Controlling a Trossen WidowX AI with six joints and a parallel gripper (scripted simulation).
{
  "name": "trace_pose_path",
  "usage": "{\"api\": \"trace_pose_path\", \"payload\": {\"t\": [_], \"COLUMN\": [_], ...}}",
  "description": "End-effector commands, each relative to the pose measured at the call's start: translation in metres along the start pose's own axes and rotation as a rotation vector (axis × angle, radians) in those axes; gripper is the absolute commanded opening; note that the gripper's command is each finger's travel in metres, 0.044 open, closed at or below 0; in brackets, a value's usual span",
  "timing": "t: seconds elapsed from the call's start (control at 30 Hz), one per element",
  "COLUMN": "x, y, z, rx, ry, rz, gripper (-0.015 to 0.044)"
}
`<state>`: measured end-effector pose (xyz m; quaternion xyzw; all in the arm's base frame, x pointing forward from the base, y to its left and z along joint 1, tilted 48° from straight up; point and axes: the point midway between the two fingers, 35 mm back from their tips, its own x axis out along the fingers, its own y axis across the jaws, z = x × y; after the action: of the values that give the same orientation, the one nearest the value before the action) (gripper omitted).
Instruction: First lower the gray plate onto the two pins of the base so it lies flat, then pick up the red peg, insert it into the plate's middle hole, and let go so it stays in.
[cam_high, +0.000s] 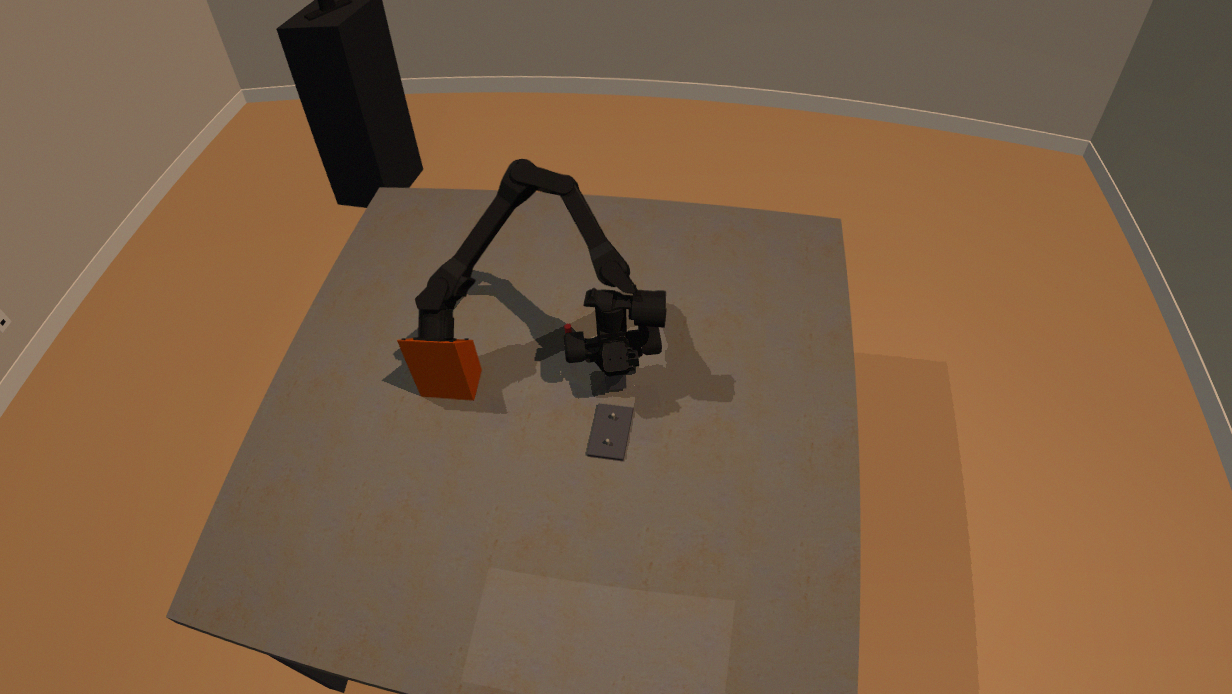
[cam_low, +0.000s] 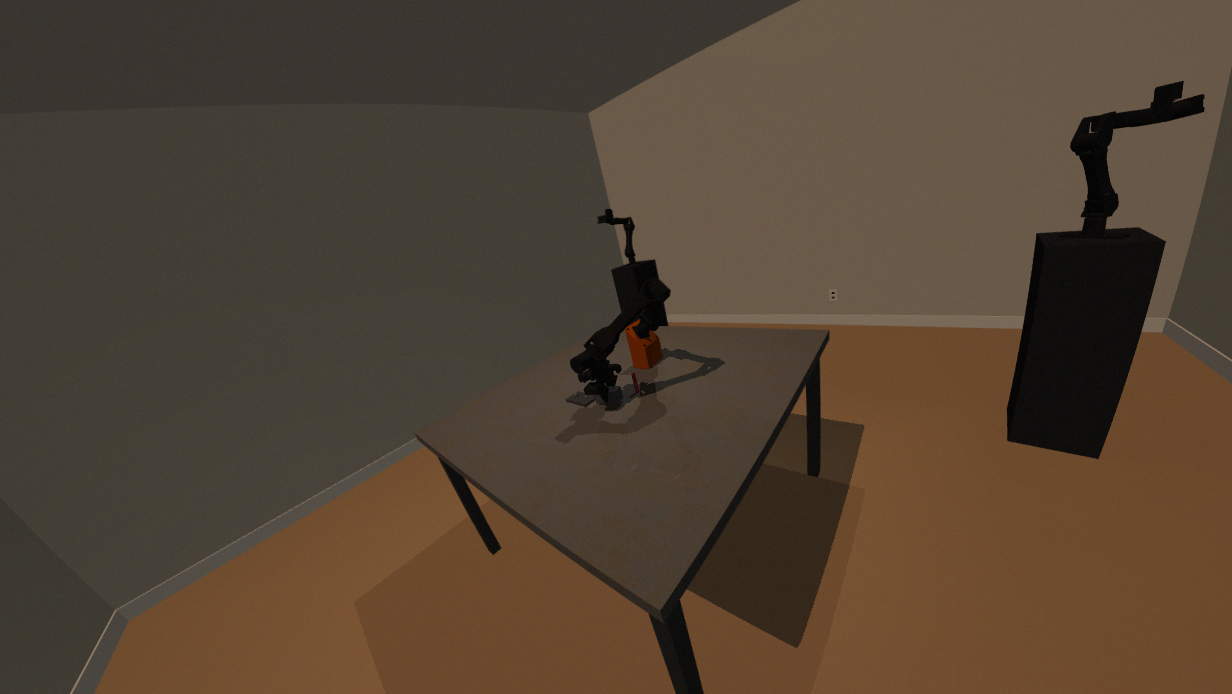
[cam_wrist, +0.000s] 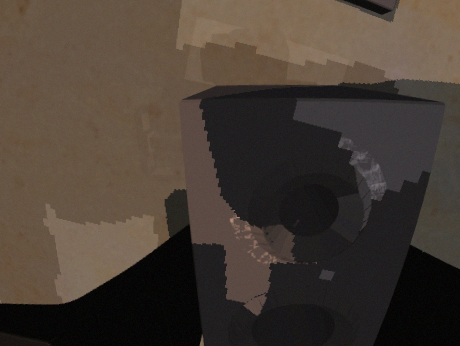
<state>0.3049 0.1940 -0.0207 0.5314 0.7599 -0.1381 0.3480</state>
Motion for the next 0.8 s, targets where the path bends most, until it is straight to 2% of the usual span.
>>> {"api": "trace_pose_path", "payload": {"t": [0.0, 0.77], "x": [-0.012, -0.082], "y": [0.002, -0.002], "z": [0.001, 0.003], "rx": [-0.007, -0.009], "ry": [-0.004, -0.012], "rz": [0.006, 0.004], "gripper": [0.0, 0.0]}}
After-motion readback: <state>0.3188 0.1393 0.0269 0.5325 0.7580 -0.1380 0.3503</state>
